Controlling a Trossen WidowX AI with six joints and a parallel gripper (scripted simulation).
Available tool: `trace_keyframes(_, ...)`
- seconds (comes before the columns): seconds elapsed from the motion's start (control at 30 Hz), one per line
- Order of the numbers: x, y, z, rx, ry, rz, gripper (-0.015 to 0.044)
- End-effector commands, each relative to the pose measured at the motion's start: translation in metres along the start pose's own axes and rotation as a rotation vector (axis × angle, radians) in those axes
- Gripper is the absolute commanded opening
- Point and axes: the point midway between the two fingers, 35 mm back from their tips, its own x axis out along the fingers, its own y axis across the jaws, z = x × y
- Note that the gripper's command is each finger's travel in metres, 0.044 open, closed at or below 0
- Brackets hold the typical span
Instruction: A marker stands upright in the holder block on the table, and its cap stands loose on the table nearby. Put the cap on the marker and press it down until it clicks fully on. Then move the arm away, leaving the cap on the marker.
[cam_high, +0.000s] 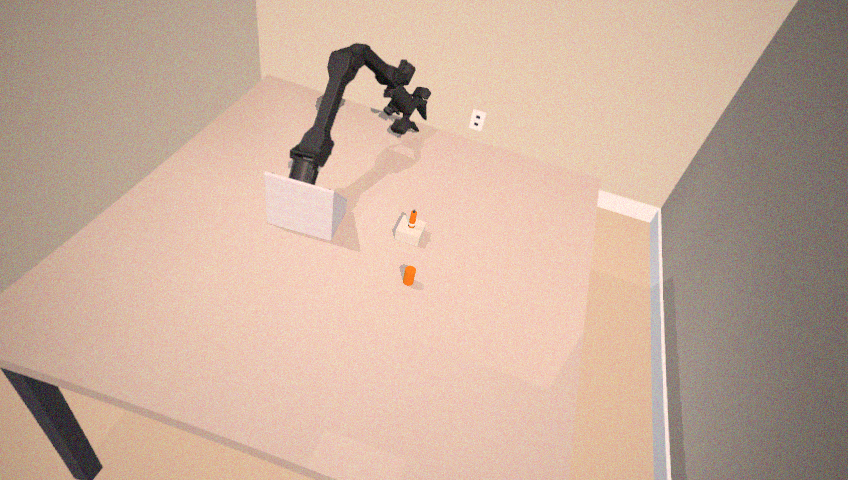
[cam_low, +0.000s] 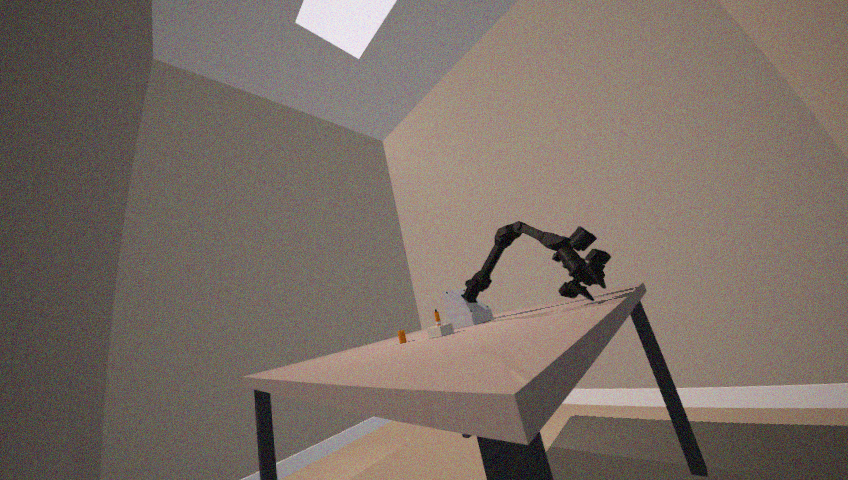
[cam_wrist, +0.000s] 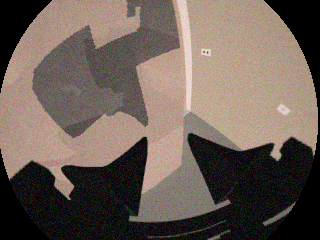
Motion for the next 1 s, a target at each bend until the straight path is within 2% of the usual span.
trace_keyframes(0.0,0.021,0.017,-0.04,0.088,0.058,0.049,0.0245)
trace_keyframes(0.23,0.042,0.048,-0.137,0.279,0.209,0.141,0.0245)
trace_keyframes(0.53,0.048,0.129,-0.264,0.422,0.386,0.388,0.0245)
trace_keyframes(0.77,0.019,0.211,-0.361,0.593,0.473,0.601,0.0245)
trace_keyframes(0.97,-0.033,0.284,-0.431,0.828,0.563,0.726,0.0245)
